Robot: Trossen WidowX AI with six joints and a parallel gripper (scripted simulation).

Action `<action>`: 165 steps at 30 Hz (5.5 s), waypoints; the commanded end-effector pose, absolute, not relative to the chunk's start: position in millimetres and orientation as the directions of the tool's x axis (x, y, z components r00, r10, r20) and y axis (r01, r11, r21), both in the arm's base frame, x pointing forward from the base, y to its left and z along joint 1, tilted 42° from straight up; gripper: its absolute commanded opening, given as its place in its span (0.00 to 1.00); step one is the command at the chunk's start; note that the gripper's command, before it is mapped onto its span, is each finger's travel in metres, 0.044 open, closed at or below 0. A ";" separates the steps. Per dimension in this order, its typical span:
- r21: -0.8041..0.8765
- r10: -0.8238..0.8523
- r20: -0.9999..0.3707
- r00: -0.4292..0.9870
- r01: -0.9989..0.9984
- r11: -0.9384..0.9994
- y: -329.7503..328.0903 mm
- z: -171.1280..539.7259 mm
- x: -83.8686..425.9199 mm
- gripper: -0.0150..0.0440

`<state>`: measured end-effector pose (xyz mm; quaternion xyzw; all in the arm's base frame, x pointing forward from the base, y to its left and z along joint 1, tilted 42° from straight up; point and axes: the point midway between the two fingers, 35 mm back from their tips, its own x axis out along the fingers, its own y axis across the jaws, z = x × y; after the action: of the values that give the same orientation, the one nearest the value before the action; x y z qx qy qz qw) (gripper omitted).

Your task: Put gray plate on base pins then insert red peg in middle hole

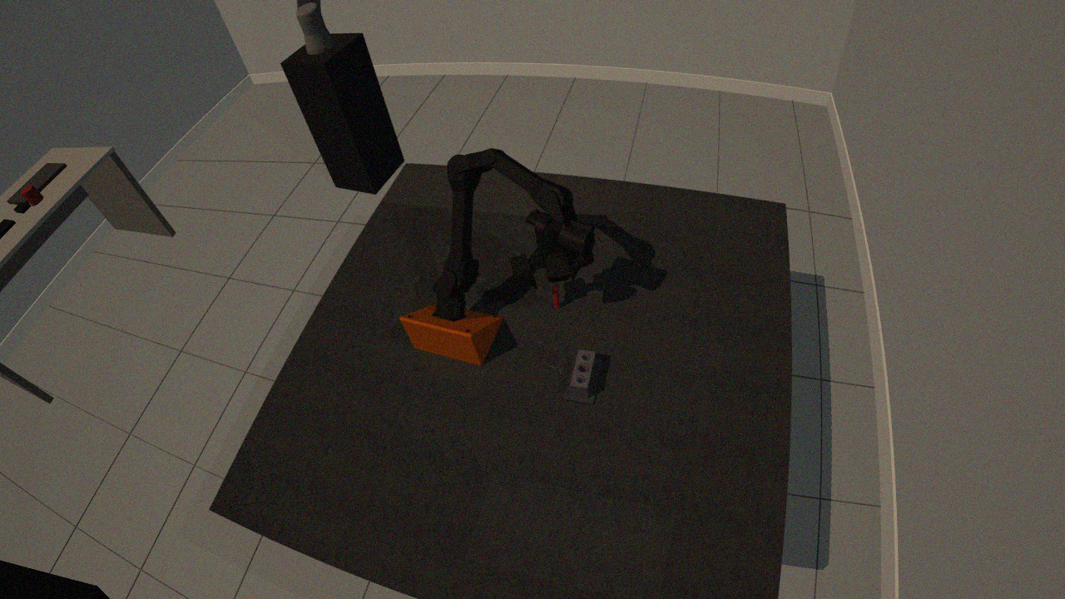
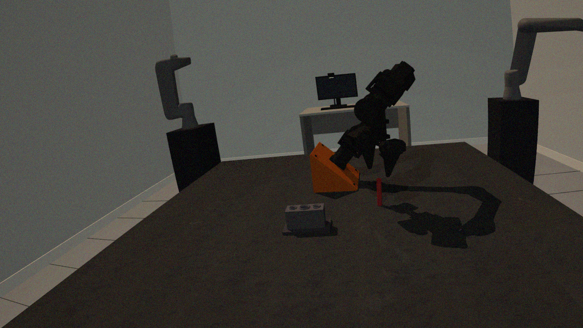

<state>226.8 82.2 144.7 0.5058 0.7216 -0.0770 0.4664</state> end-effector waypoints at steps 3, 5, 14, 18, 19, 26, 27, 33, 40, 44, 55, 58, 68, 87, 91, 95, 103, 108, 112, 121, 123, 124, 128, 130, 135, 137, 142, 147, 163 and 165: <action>0.363 0.660 -0.750 -0.049 0.803 0.472 88.0 138.4 226.2 1.00; 0.363 0.659 -0.750 -0.049 0.803 0.472 90.1 135.9 226.4 1.00; 0.366 0.659 -0.751 -0.048 0.801 0.475 99.5 124.9 226.2 1.00; 0.367 0.659 -0.750 -0.048 0.800 0.475 103.7 120.1 225.9 1.00; 0.366 0.659 -0.750 -0.048 0.800 0.475 104.8 118.9 225.8 1.00; 0.366 0.660 -0.750 -0.048 0.801 0.473 112.5 110.6 224.8 1.00; 0.365 0.660 -0.749 -0.048 0.802 0.473 113.6 109.4 224.6 1.00; 0.365 0.662 -0.748 -0.049 0.803 0.471 120.0 102.6 223.3 1.00; 0.365 0.662 -0.748 -0.049 0.803 0.471 120.7 101.9 223.1 0.78; 0.365 0.662 -0.748 -0.049 0.803 0.471 120.7 101.9 223.1 0.60; 0.365 0.662 -0.748 -0.049 0.803 0.471 120.7 101.9 223.1 0.25; 0.365 0.662 -0.748 -0.049 0.803 0.471 120.7 101.9 223.1 0.25; 0.362 0.656 -0.753 -0.047 0.803 0.473 104.7 117.8 227.9 0.25; 0.360 0.655 -0.754 -0.049 0.804 0.474 63.3 162.2 233.1 0.25; 0.357 0.655 -0.754 -0.052 0.805 0.474 68.3 152.4 236.4 0.25; 0.357 0.654 -0.755 -0.051 0.805 0.475 63.1 149.5 245.9 0.25; 0.357 0.652 -0.757 -0.049 0.804 0.475 51.7 142.3 264.6 0.25; 0.357 0.650 -0.758 -0.048 0.804 0.476 44.0 136.9 275.8 0.25; 0.358 0.650 -0.759 -0.047 0.804 0.476 37.7 132.1 284.5 0.25; 0.358 0.649 -0.759 -0.046 0.803 0.476 22.9 120.0 303.2 0.25; 0.358 0.649 -0.760 -0.046 0.803 0.476 19.4 117.0 307.1 0.25; 0.358 0.649 -0.760 -0.046 0.803 0.476 17.7 115.4 309.0 0.25; 0.359 0.649 -0.760 -0.046 0.803 0.476 10.6 109.0 316.6 0.25; 0.359 0.649 -0.760 -0.045 0.803 0.476 7.0 105.7 320.3 0.25; 0.359 0.649 -0.760 -0.045 0.803 0.476 -2.2 96.8 329.1 0.25; 0.360 0.649 -0.759 -0.045 0.802 0.476 -5.9 93.1 332.4 0.25; 0.364 0.647 -0.761 -0.045 0.797 0.483 -15.1 83.2 339.3 0.25; 0.367 0.645 -0.763 -0.045 0.791 0.490 -24.5 72.8 345.6 0.25; 0.366 0.652 -0.757 -0.043 0.798 0.478 -54.7 38.9 365.4 0.25; 0.366 0.654 -0.755 -0.043 0.800 0.475 -57.2 35.9 366.9 0.25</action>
<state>362.3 -49.1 41.6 0.5041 0.7203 -0.0764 0.4703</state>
